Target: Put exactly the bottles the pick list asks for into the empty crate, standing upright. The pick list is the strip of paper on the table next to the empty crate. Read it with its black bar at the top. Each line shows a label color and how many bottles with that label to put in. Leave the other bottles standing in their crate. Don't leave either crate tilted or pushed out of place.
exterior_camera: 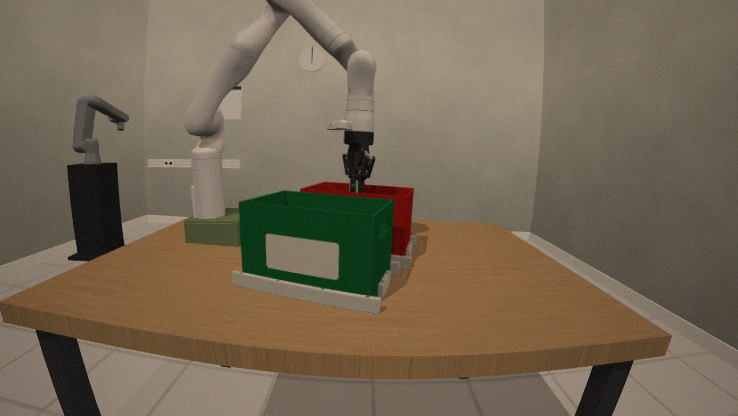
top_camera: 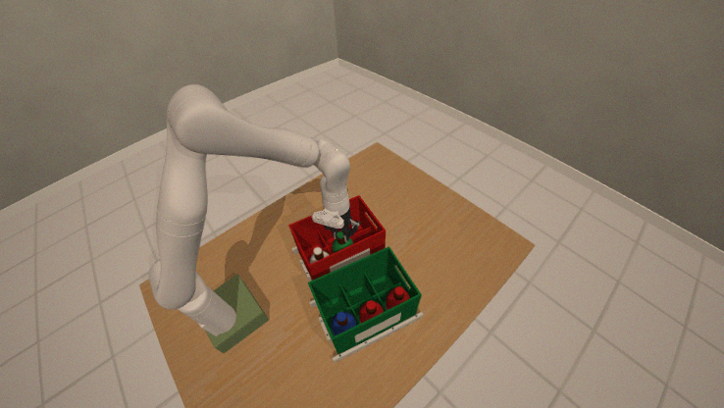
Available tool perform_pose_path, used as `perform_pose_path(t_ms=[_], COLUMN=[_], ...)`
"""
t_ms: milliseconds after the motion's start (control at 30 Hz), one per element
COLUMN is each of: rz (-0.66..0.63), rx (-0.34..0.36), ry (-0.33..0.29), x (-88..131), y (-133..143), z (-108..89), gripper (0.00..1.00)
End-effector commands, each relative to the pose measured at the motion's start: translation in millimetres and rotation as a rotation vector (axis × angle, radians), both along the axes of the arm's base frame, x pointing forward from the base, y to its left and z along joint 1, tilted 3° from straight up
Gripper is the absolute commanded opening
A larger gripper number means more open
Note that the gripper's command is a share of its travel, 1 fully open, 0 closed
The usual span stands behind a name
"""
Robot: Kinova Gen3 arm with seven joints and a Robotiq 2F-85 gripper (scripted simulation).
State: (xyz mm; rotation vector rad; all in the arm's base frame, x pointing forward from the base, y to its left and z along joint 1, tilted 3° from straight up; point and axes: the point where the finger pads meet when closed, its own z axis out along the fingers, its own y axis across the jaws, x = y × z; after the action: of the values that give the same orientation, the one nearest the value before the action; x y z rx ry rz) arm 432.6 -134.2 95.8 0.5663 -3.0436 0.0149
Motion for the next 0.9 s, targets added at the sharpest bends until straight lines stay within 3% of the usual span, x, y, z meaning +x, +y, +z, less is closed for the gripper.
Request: perform_pose_path(t_ms=[0, 867], rz=[0.0, 0.0], rx=[-0.001, -0.001], ry=[-0.002, -0.002], x=[1, 0], y=[0, 0], z=[-0.5, -11.5], gripper=[0.1, 0.1])
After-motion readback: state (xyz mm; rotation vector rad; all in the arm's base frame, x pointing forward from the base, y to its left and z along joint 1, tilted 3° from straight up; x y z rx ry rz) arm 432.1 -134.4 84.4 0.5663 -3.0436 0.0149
